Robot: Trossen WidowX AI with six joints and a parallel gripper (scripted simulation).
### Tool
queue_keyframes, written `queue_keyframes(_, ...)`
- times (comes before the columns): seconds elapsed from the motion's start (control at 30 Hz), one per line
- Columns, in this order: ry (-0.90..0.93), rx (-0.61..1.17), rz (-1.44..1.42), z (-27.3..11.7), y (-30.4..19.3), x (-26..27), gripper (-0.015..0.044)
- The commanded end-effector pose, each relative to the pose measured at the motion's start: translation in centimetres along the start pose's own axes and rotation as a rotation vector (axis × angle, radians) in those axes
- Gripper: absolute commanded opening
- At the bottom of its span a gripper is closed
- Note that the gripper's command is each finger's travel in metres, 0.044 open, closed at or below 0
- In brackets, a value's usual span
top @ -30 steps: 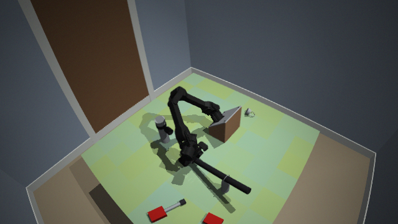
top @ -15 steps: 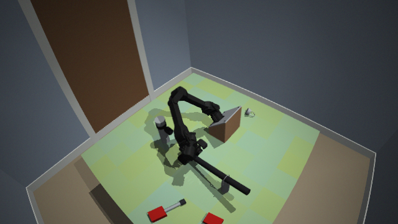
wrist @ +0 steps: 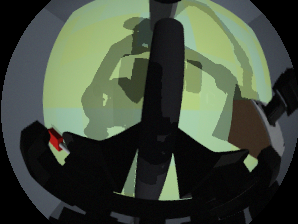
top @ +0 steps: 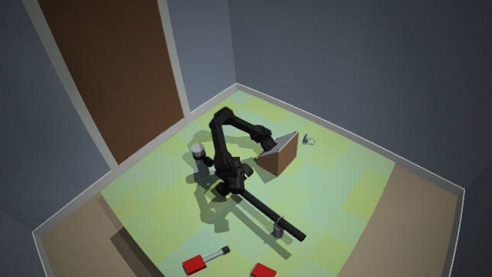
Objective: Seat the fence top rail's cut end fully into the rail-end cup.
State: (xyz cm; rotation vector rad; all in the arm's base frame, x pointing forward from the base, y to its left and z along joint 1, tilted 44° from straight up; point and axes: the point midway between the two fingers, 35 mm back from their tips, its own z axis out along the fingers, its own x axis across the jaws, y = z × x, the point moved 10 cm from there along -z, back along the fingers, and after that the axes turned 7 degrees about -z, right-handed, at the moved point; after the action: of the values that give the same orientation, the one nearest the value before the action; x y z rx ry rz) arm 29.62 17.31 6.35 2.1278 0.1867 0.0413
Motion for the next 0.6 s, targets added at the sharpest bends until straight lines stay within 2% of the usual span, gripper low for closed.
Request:
queue_keyframes(0.0,0.015,-0.055,-0.002,-1.5,0.6,0.0,0.0000)
queue_keyframes(0.17,0.022,-0.099,-0.002,-2.5,1.1,-0.1,0.0000)
queue_keyframes(0.57,0.011,-0.082,-0.003,-2.1,0.9,-0.1,0.0000)
